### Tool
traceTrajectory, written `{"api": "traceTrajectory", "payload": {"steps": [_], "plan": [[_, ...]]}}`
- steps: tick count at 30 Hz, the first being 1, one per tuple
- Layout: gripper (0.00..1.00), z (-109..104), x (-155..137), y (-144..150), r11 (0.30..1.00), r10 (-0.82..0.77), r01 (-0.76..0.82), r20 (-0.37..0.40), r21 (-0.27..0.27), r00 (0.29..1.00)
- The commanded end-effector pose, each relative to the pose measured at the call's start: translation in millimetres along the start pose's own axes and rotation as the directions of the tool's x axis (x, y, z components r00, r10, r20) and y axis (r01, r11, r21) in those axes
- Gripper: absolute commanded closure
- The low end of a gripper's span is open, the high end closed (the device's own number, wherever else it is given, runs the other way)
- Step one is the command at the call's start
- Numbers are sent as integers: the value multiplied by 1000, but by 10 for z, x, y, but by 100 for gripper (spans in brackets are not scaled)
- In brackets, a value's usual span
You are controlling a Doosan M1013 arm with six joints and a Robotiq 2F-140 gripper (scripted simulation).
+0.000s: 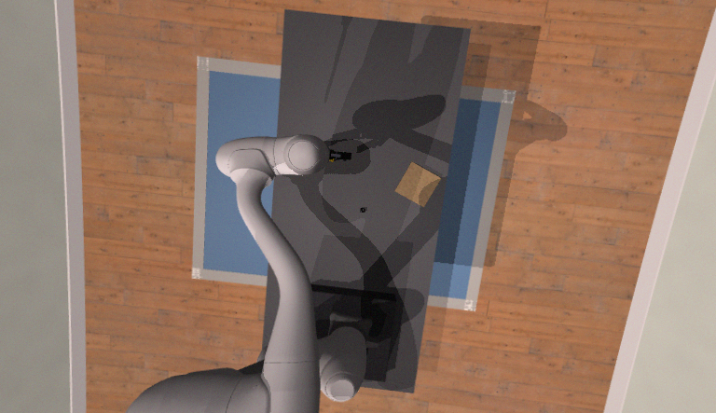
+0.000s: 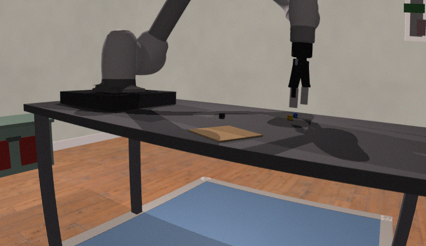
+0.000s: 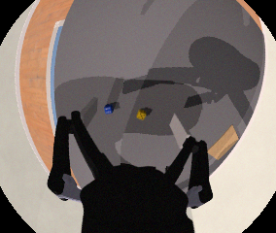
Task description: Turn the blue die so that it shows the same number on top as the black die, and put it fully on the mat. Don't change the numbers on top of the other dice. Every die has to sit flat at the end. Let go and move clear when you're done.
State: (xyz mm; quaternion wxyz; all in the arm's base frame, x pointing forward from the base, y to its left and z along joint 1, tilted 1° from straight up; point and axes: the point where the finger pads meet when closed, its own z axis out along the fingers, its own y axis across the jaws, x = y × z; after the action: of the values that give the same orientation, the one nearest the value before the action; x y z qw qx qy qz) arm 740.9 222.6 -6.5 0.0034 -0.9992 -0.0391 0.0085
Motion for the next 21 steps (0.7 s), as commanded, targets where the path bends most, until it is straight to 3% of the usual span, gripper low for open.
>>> {"api": "traceTrajectory", "payload": {"steps": [1, 13, 21], "plan": [[0, -2, -1, -99, 1000, 0, 0, 0, 0, 1000], [0, -2, -8, -603, 1000, 0, 0, 0, 0, 1000], [0, -2, -10, -680, 1000, 0, 0, 0, 0, 1000]]}}
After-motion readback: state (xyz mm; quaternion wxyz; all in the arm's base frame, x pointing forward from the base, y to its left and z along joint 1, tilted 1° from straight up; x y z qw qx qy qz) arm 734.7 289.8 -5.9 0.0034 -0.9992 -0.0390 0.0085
